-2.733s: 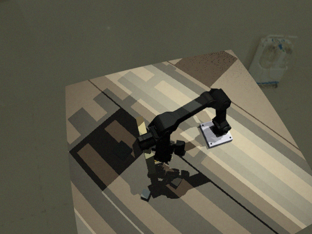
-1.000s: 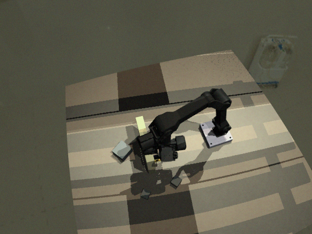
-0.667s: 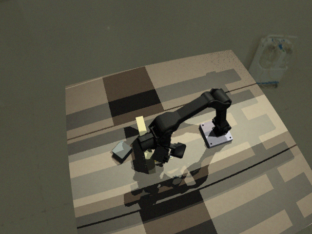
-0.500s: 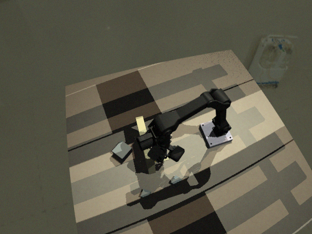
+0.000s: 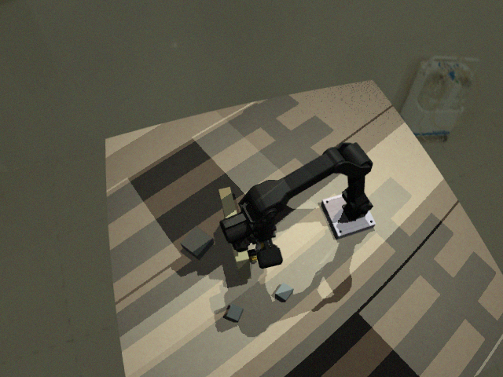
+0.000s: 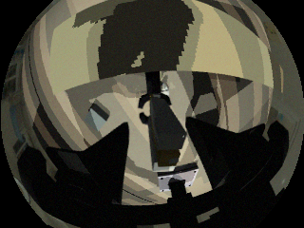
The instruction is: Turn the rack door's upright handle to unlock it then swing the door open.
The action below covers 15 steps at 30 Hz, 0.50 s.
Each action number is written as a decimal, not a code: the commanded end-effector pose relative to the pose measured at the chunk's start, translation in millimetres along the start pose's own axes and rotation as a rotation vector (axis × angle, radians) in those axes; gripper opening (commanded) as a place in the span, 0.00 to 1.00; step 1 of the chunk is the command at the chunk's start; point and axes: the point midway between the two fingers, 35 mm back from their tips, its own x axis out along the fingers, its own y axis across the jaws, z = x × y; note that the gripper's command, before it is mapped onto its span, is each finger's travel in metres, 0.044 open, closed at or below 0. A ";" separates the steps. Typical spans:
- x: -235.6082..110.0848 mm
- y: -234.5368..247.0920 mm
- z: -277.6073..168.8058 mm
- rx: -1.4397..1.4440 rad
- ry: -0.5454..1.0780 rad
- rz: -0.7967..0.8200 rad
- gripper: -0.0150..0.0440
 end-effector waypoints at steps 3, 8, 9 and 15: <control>0.6 -0.8 0.5 0.363 -0.002 -0.005 0.75; 0.6 -0.8 0.5 0.611 -0.003 -0.005 0.75; 0.6 -0.8 0.5 0.660 -0.003 -0.005 0.75; 0.6 -0.8 0.5 0.958 -0.004 -0.004 0.75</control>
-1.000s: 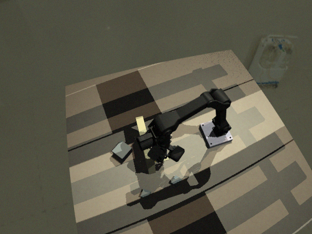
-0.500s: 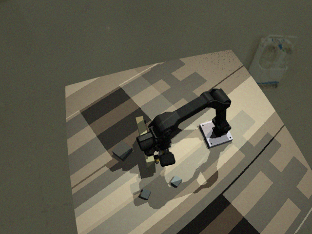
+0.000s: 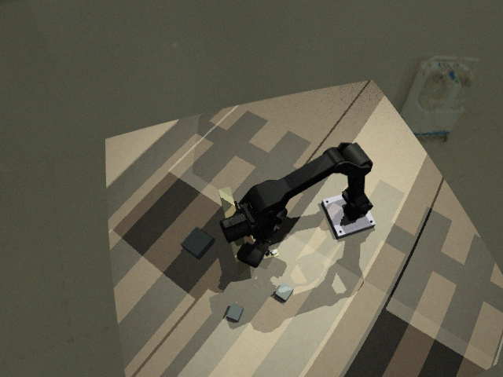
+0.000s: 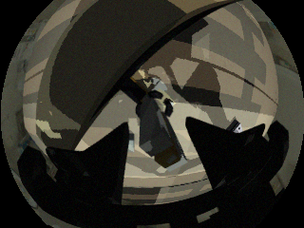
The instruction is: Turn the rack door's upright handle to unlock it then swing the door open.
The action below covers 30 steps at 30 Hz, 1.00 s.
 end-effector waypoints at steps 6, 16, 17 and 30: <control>0.6 -0.2 0.9 0.529 -0.005 -0.002 0.75; 0.6 -0.1 0.8 0.991 -0.005 -0.001 0.75; 0.6 -0.1 0.8 1.000 -0.005 -0.001 0.75; 0.6 -0.1 0.8 1.000 -0.005 -0.001 0.75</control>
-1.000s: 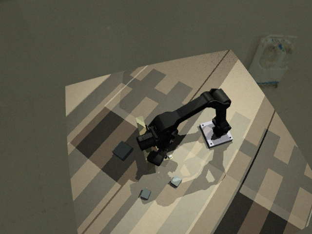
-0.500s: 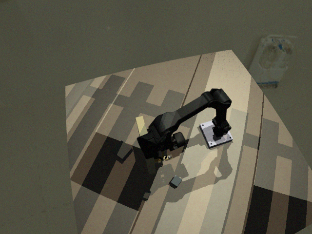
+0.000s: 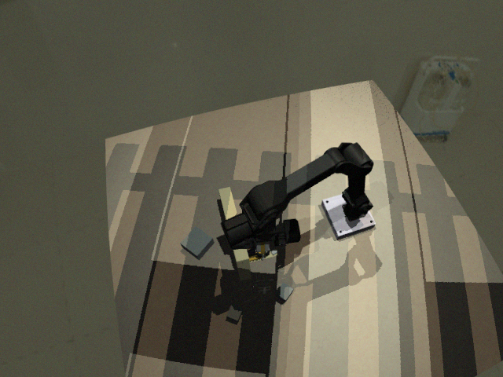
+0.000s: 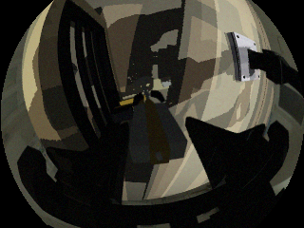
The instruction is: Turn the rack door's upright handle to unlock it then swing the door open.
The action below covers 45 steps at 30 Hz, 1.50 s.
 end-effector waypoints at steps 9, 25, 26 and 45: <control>0.6 4.5 3.0 0.026 -0.002 0.014 0.69; 0.6 4.5 3.0 0.026 -0.002 0.014 0.51; 0.6 4.5 3.0 0.026 -0.002 0.014 0.50; 0.6 4.5 3.0 0.026 -0.002 0.014 0.29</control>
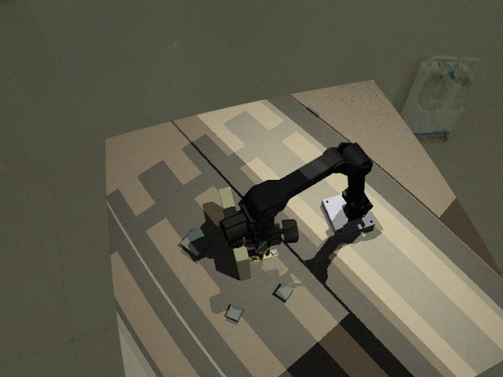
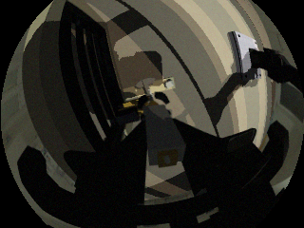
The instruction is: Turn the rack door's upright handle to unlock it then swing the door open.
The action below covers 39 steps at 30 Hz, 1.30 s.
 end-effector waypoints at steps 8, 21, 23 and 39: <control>0.5 -3.6 2.6 -0.093 -0.003 -0.001 0.29; 0.6 -16.5 10.4 -0.362 -0.004 -0.003 0.29; 0.6 -19.0 12.1 -0.401 -0.004 -0.003 0.29; 1.0 -46.1 34.3 -0.697 -0.005 -0.007 0.29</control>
